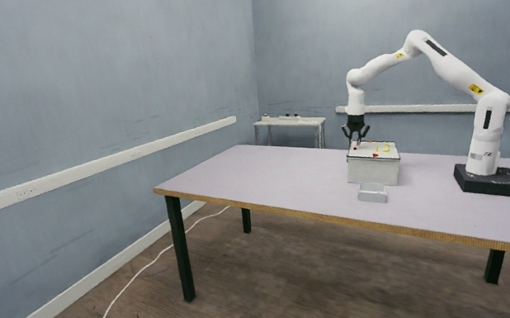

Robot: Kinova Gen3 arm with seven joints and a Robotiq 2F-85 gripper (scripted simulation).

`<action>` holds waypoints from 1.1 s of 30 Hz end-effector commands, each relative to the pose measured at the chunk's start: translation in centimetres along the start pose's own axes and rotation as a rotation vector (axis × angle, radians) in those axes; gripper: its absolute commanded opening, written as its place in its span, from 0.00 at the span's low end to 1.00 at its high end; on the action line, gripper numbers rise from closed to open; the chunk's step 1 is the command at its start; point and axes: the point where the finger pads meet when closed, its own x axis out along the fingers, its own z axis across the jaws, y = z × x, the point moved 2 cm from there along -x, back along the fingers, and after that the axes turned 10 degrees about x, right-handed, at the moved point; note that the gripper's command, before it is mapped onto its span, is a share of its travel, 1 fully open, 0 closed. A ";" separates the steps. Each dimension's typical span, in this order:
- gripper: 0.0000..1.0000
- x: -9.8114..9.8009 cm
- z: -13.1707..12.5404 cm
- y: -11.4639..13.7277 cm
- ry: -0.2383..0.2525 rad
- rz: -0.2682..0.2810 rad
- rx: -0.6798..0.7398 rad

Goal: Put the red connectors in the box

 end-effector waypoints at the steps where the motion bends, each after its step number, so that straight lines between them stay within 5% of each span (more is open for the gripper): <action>1: 0.37 -0.1 0.0 0.0 0.002 0.000 0.000; 24: 0.37 1.6 0.0 0.0 0.002 0.000 0.000; 25: 0.19 1.6 0.0 0.0 0.002 0.000 0.000; 33: 0.19 1.6 0.0 0.0 0.002 0.000 0.000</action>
